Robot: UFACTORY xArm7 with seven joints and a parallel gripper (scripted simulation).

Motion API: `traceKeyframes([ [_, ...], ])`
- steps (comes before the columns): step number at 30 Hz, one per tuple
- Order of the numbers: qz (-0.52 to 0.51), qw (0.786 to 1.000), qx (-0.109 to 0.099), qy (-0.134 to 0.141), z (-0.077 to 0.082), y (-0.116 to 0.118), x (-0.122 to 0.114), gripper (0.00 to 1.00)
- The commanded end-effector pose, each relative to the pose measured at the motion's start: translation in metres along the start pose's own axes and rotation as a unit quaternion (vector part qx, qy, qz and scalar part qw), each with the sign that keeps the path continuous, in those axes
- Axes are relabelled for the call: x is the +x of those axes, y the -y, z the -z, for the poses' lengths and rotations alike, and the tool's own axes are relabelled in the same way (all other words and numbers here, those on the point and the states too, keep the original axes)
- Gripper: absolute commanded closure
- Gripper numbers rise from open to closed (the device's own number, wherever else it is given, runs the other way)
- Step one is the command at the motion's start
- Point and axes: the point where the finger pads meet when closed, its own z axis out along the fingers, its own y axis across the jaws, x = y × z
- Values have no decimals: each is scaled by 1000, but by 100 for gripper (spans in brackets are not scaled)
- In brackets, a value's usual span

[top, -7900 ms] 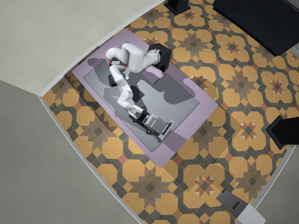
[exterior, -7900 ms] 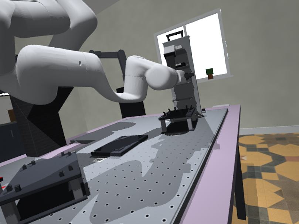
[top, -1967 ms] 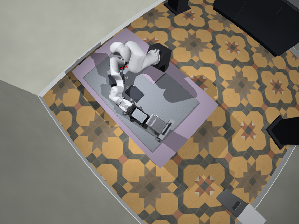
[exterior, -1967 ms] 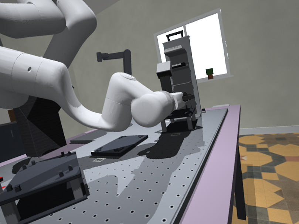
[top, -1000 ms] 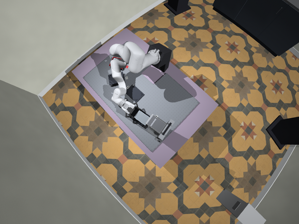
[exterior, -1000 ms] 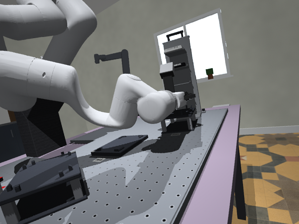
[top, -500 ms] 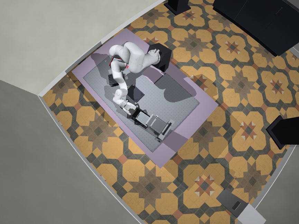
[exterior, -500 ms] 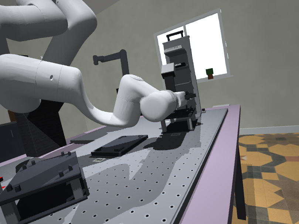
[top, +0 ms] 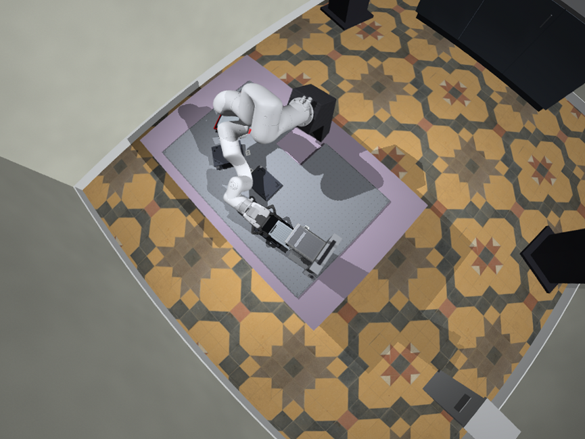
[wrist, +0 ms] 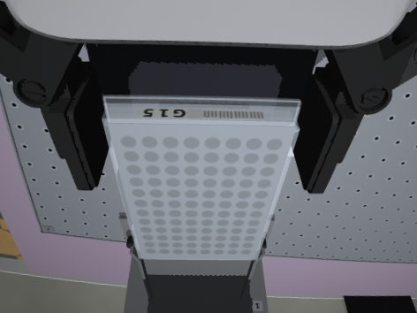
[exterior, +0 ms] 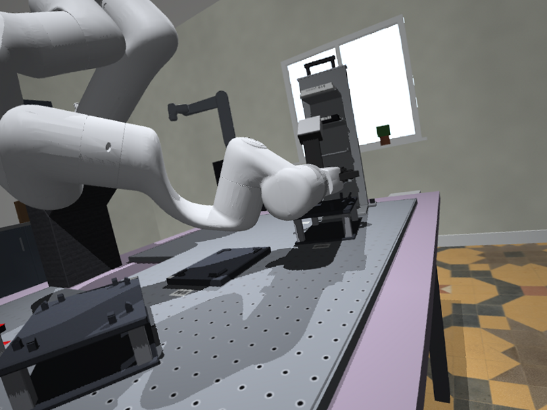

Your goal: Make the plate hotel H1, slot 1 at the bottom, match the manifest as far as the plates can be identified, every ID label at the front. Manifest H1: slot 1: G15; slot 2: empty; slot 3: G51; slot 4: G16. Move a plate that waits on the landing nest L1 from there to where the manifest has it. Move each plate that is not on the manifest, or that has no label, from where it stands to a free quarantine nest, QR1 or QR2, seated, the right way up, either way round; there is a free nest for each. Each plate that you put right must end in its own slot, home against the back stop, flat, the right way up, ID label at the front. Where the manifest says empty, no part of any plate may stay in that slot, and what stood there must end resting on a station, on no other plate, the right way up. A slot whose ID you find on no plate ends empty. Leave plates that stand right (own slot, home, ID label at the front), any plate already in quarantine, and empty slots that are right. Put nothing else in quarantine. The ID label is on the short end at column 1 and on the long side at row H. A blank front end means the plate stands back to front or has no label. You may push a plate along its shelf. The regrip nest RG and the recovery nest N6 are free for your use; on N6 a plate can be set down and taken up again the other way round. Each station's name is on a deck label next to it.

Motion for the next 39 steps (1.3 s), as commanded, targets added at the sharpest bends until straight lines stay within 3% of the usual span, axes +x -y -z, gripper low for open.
traceKeyframes([
  [1,1,1000,0,0,-5,0,1,100],
  [39,1,1000,0,-1,-50,0,1,100],
])
